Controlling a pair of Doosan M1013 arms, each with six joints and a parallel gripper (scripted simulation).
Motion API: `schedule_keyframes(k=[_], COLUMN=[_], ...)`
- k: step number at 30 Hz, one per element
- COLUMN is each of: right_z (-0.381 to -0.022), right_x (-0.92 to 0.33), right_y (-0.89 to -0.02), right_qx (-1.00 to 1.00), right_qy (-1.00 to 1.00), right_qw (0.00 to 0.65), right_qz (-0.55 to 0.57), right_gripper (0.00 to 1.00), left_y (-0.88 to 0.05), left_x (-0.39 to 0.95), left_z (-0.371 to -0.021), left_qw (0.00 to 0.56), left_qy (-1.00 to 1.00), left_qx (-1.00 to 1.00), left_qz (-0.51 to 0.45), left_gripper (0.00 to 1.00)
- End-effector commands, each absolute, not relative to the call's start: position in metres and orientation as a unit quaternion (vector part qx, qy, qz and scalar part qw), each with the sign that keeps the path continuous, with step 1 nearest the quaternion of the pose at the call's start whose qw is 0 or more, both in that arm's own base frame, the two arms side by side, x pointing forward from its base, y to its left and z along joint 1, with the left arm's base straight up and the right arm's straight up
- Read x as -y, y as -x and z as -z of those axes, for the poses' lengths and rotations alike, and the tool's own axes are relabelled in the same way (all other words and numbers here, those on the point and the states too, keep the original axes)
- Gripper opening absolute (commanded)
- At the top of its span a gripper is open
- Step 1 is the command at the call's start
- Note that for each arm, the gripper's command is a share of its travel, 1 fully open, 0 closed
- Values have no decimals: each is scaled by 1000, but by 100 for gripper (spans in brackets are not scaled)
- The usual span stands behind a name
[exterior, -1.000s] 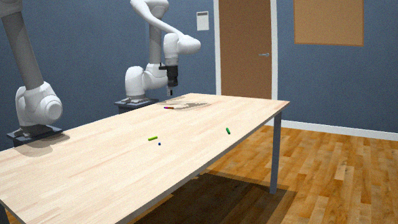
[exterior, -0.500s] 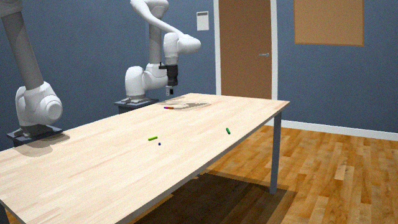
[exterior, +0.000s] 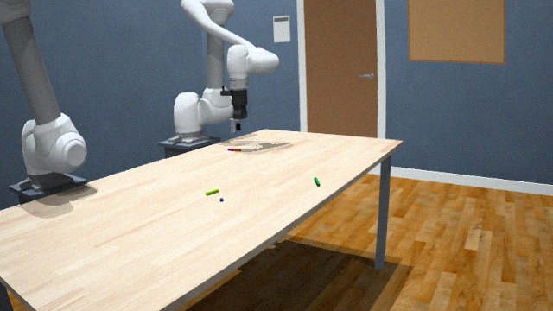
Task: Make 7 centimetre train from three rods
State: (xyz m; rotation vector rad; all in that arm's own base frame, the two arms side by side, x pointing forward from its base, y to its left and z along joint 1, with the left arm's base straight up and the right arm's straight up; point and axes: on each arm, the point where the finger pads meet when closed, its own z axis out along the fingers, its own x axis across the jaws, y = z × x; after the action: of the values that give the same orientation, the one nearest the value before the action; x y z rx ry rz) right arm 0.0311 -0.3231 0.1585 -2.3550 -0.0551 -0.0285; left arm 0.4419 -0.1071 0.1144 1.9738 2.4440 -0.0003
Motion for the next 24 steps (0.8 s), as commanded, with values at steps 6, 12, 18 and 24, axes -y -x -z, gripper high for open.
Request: schedule_keyframes(k=[6, 12, 18, 24], right_z=[-159, -159, -159, -159], right_x=[323, 323, 323, 323], right_y=[-31, -31, -31, -31], right_qx=[22, 22, 22, 22], right_qy=[924, 924, 924, 924], right_qw=[383, 383, 383, 383], right_qz=[11, 11, 11, 11], right_gripper=[100, 100, 100, 100], left_y=[-442, -442, -442, -442], left_x=[107, 107, 107, 107], left_z=[-139, -172, -189, -200], left_qw=[0, 0, 0, 0], left_qy=[-628, -628, -628, -628], left_qx=[-778, -778, -778, -778], left_qz=[0, 0, 0, 0], left_gripper=[100, 100, 100, 100])
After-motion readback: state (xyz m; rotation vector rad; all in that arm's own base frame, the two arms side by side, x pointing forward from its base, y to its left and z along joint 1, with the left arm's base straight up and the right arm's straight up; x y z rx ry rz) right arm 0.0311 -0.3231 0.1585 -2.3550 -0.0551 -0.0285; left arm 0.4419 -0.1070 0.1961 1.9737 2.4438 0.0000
